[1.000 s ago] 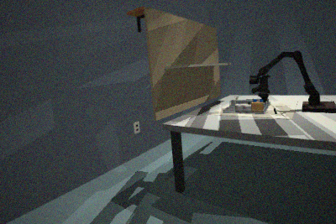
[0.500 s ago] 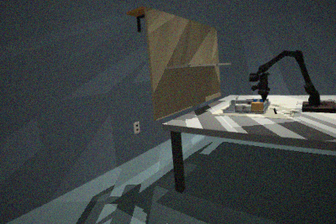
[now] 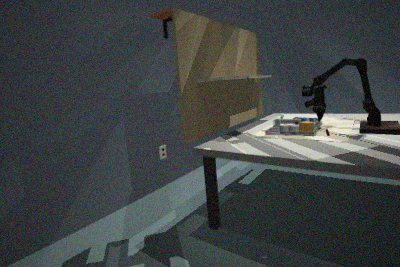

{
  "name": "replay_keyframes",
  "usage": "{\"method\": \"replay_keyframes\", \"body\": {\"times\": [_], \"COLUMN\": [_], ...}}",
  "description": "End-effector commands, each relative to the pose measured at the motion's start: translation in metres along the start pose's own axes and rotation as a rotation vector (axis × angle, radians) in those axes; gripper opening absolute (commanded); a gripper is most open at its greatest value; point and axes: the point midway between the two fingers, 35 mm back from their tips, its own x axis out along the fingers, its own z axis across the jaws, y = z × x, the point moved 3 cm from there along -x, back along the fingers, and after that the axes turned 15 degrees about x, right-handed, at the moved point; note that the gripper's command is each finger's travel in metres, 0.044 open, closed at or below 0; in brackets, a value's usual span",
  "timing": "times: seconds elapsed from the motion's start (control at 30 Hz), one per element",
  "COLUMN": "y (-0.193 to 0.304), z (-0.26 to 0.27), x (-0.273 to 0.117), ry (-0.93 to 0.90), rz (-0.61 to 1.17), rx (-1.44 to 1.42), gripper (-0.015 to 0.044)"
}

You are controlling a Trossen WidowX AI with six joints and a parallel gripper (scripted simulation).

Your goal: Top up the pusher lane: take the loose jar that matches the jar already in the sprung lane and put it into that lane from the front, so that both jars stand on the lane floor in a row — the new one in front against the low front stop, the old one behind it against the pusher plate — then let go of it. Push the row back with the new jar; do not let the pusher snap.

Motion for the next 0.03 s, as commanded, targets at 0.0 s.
{"method": "replay_keyframes", "body": {"times": [0.0], "y": [0.0149], "z": [-0.0042], "x": [0.0007], "ry": [0.002], "rz": [0.002], "rx": [0.002], "gripper": [0.0294]}}
